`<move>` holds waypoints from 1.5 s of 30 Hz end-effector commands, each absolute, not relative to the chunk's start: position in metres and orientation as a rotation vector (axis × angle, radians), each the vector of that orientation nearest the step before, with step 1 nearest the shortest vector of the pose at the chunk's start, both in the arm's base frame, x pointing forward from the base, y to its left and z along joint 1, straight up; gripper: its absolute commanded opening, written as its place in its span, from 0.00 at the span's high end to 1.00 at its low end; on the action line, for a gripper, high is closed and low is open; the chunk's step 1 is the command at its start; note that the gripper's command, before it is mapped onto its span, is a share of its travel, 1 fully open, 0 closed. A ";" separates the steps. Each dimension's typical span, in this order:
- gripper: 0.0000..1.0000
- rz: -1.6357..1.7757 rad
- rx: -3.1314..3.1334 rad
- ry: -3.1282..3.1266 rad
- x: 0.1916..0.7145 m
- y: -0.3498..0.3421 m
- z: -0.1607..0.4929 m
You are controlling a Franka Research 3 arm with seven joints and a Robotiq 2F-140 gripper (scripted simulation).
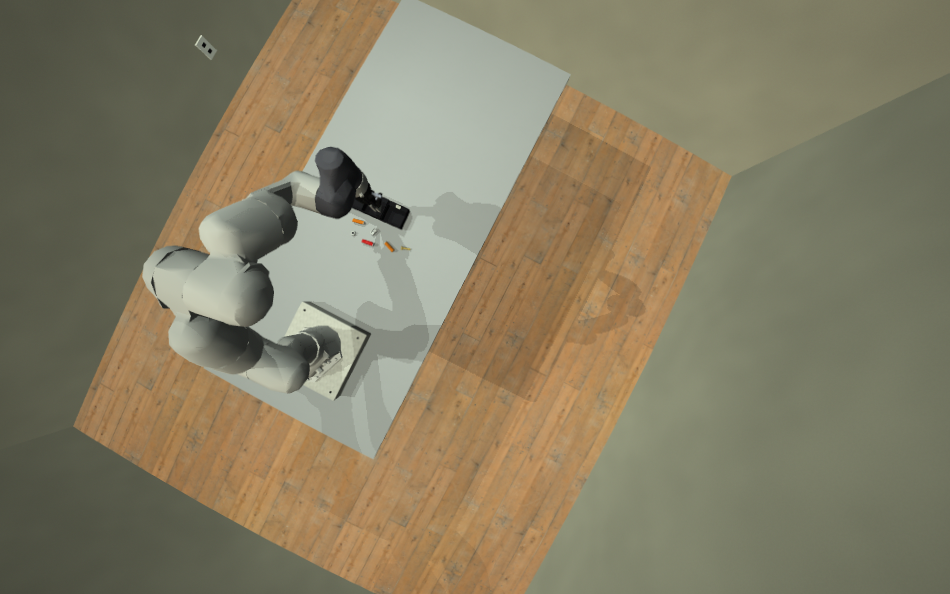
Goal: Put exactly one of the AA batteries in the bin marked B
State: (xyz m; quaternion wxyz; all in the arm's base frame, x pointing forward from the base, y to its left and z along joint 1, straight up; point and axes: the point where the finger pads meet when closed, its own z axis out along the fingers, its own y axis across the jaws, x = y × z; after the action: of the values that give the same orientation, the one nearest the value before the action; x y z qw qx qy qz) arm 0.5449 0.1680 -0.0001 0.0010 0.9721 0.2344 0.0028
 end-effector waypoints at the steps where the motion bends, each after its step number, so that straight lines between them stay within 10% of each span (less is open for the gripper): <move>1: 0.95 0.013 3.054 0.727 0.546 0.168 0.000; 45: 0.95 0.013 3.054 0.727 0.542 0.183 0.052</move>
State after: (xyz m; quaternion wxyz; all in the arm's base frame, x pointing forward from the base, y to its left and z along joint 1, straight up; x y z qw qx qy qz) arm 0.5462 0.1712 0.0521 0.0022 0.9725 0.2326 0.0060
